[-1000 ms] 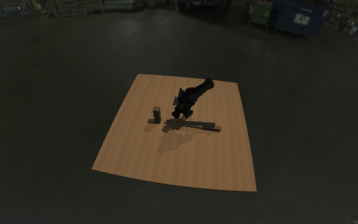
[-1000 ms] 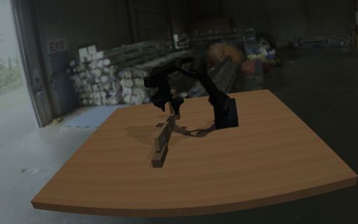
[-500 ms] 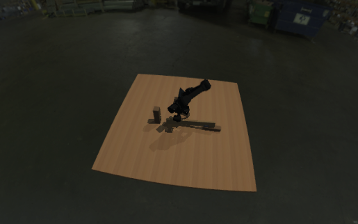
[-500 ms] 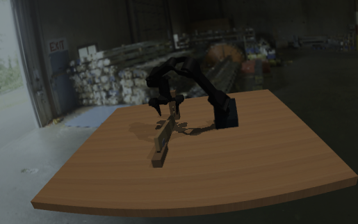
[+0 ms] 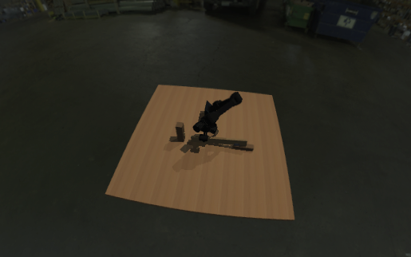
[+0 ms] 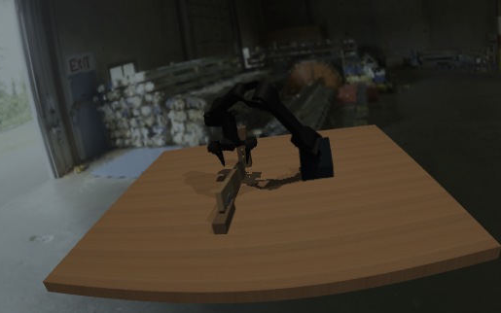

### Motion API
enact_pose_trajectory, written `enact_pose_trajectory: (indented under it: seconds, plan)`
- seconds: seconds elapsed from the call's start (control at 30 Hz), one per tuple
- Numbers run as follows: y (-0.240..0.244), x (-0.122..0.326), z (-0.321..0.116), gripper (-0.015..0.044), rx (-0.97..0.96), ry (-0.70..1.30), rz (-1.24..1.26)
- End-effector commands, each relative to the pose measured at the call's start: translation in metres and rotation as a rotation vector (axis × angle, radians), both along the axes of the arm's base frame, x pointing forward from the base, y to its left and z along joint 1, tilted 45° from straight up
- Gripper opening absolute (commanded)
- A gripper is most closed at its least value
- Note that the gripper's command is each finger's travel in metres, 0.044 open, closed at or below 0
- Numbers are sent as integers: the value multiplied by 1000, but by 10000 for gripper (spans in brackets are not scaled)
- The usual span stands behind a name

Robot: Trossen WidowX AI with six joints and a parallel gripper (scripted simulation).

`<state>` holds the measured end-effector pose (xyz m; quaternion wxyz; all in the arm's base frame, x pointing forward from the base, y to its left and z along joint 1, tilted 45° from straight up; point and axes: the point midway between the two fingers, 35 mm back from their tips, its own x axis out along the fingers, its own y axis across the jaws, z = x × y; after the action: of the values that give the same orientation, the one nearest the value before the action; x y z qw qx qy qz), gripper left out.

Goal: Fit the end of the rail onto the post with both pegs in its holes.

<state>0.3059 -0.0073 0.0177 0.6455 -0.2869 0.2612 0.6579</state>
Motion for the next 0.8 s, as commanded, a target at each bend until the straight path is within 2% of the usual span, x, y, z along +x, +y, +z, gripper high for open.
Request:
enact_pose_trajectory:
  seconds: [0.0,0.77]
  plan:
    - [5,-2,-6,440,7,12,-2]
    - [32,-3,-32,440,10,12,-2]
